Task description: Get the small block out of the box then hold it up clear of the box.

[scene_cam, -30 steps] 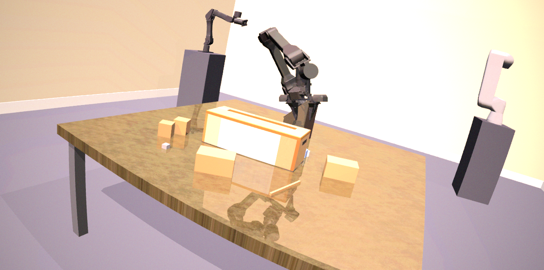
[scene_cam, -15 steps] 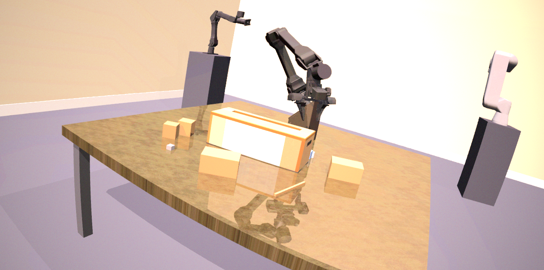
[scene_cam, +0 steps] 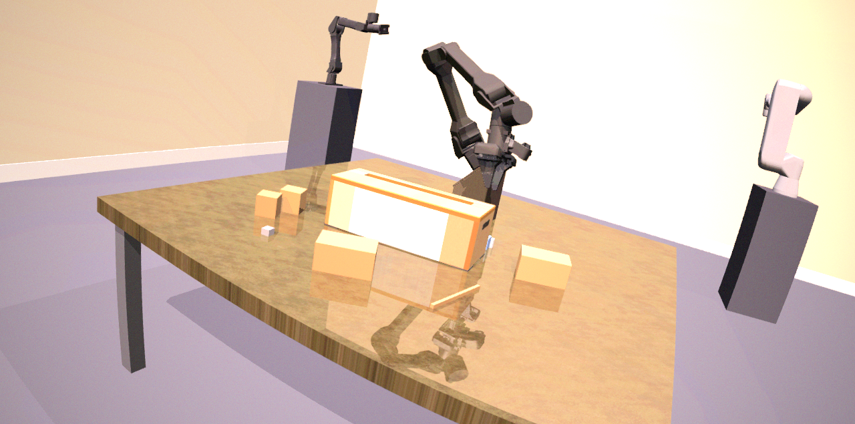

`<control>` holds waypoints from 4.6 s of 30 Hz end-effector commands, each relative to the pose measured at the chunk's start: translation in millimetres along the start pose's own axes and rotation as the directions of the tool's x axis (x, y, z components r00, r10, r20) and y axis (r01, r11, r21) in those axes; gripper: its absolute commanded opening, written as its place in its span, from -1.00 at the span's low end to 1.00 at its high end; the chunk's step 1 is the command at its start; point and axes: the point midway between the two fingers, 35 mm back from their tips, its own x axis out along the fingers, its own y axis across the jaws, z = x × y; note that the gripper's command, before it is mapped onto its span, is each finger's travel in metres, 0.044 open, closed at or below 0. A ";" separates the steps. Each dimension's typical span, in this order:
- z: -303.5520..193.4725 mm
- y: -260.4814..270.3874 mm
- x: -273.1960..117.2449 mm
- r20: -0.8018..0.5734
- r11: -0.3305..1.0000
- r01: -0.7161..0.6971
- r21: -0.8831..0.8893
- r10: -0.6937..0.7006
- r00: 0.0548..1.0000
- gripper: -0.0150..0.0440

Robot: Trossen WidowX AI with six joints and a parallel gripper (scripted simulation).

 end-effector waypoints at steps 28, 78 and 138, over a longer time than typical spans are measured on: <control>7.7 22.4 -4.4 -0.088 -0.107 -0.108 -0.988 -0.178 0.980 0.47; -9.0 46.8 129.6 -0.091 -0.107 -0.111 -0.988 -0.176 0.980 0.47; 9.2 21.2 47.9 0.004 -0.270 -0.049 -0.962 -0.192 0.981 -0.49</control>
